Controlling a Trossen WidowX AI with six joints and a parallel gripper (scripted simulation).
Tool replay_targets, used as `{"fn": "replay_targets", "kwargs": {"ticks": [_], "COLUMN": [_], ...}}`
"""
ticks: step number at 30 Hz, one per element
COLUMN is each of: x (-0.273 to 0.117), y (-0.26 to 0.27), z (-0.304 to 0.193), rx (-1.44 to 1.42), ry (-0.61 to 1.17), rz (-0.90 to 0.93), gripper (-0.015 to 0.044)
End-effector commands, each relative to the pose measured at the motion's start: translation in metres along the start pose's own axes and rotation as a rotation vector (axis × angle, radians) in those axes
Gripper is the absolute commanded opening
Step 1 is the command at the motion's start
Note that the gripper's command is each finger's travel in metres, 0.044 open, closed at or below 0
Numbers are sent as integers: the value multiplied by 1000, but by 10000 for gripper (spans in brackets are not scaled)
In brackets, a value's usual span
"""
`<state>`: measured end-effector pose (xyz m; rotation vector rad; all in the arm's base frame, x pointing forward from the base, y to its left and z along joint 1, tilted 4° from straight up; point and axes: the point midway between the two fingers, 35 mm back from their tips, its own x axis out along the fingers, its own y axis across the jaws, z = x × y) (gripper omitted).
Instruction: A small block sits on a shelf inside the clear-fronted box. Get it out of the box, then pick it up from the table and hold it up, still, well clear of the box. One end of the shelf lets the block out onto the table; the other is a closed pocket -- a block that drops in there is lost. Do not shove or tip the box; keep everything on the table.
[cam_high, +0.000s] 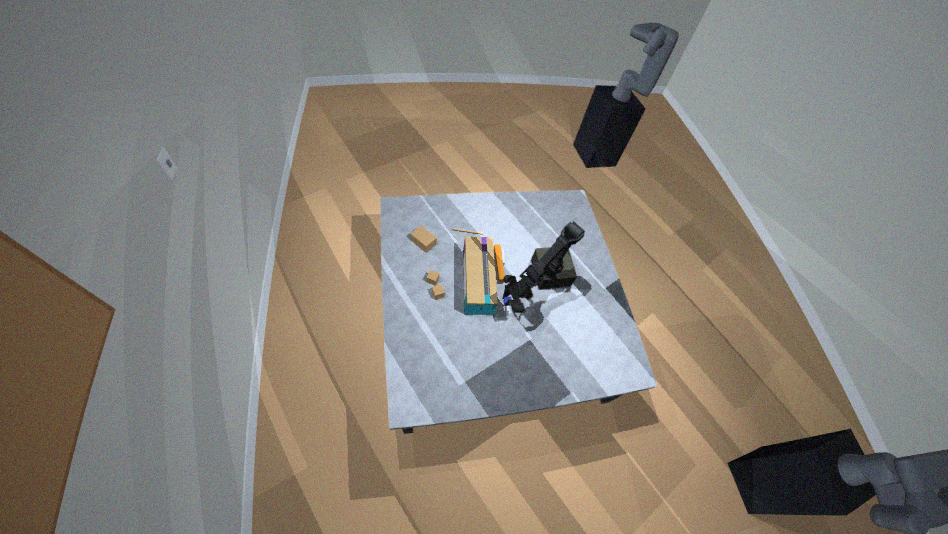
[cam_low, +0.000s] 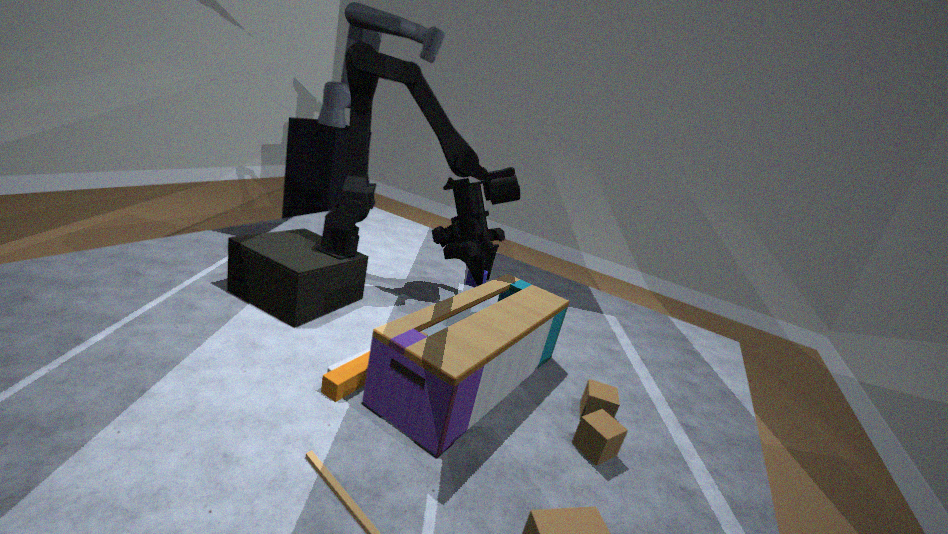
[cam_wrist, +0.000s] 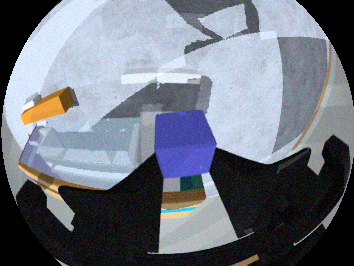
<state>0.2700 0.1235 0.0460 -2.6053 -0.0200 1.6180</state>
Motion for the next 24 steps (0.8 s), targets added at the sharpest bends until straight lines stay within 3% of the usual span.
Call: {"fn": "replay_targets", "kwargs": {"ticks": [1,18,24], "x": [-18,-76,-81], "y": [1,10,11], "z": [-3,2,3], "rx": [-83,-414,-443], "ry": [13,82,90], "rz": [-40,-158,-167], "gripper": [0,0,0]}}
